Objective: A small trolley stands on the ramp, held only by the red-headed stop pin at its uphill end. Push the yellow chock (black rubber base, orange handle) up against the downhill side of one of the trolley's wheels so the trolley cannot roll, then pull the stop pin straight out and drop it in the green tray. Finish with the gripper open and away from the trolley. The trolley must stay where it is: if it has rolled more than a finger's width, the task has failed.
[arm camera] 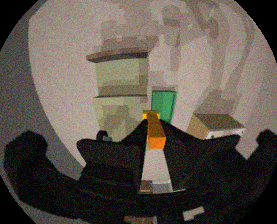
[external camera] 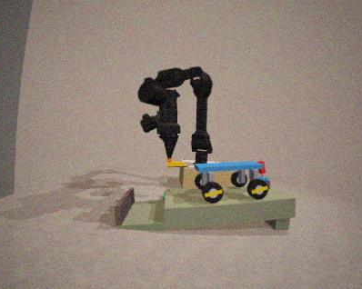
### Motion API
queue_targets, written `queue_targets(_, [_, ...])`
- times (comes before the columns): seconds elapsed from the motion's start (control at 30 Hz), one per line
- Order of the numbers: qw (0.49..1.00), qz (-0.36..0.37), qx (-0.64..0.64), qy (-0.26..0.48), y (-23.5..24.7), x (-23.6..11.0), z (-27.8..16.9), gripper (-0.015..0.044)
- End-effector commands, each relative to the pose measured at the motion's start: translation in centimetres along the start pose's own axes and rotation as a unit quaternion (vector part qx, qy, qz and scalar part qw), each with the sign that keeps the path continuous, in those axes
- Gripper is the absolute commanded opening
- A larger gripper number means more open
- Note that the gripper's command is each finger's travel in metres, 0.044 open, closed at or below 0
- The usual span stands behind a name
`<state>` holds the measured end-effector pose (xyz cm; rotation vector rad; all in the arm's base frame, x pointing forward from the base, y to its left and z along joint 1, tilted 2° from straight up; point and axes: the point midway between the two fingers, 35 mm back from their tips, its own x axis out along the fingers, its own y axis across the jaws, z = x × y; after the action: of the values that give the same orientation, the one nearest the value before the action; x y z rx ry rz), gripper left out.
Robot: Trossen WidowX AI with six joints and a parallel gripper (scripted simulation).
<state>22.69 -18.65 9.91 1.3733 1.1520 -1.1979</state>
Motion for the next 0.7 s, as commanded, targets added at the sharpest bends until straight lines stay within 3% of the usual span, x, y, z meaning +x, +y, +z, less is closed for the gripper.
queue_targets(0.0, [1.0, -0.002, 0.001, 0.005, 1.0, 0.4, 0.0, 0.0])
queue_targets(0.67, [1.0, -0.002, 0.001, 0.006, 2.2, 3.6, 0.3, 0.0])
